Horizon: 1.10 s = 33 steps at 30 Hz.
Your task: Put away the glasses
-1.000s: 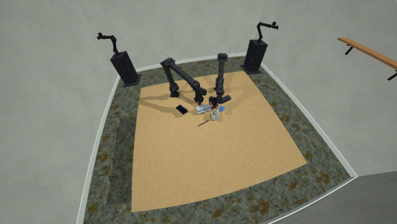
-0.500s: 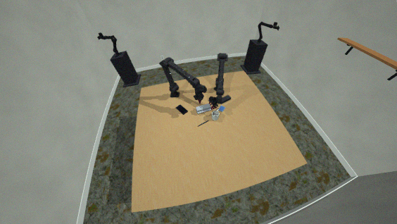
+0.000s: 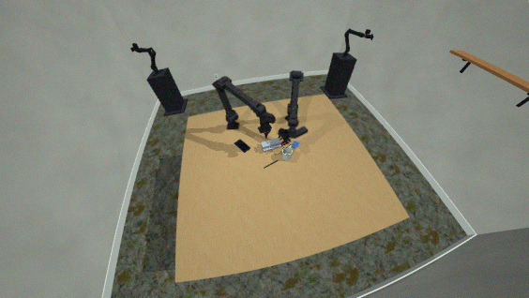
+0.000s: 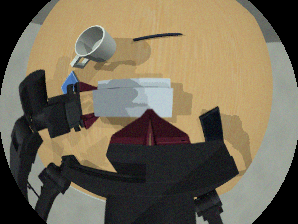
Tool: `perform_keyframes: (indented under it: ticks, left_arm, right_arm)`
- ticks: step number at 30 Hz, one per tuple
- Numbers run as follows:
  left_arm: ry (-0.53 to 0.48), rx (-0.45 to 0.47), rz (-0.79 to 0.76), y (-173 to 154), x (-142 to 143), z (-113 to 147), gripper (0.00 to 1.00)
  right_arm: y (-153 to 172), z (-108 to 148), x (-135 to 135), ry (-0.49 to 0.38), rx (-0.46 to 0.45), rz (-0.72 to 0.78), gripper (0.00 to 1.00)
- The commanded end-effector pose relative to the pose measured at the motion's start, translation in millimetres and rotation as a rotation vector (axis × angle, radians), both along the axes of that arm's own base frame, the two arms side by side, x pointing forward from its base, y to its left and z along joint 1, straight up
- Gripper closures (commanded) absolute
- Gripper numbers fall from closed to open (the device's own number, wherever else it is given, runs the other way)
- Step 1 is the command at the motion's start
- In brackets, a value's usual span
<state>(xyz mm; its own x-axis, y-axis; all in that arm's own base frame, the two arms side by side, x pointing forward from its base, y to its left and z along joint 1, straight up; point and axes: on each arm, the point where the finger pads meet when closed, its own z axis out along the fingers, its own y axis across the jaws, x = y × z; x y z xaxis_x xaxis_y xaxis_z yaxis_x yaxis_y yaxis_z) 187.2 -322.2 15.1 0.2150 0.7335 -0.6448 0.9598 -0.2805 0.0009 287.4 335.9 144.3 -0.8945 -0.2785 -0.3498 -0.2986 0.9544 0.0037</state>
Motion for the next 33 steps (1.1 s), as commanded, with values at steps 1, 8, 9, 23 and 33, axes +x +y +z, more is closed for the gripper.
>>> perform_keyframes:
  ticks: [1, 8, 9, 23, 33]
  left_arm:
    - [-0.017, -0.017, 0.036, -3, 12, 8, 0.43]
    - [-0.017, -0.017, 0.036, -3, 12, 8, 0.43]
    - [-0.017, -0.017, 0.036, -3, 12, 8, 0.43]
    - [-0.017, -0.017, 0.036, -3, 12, 8, 0.43]
    - [-0.017, -0.017, 0.036, -3, 12, 8, 0.43]
  right_arm:
    - [17, 30, 19, -0.051, 0.069, -0.021, 1.0]
    - [11, 48, 30, -0.088, 0.094, -0.019, 1.0]
    - [11, 50, 33, -0.088, 0.105, -0.015, 1.0]
    - [-28, 112, 126, -0.306, 0.264, -0.04, 1.0]
    - [-84, 176, 183, -0.515, 0.339, -0.096, 1.0]
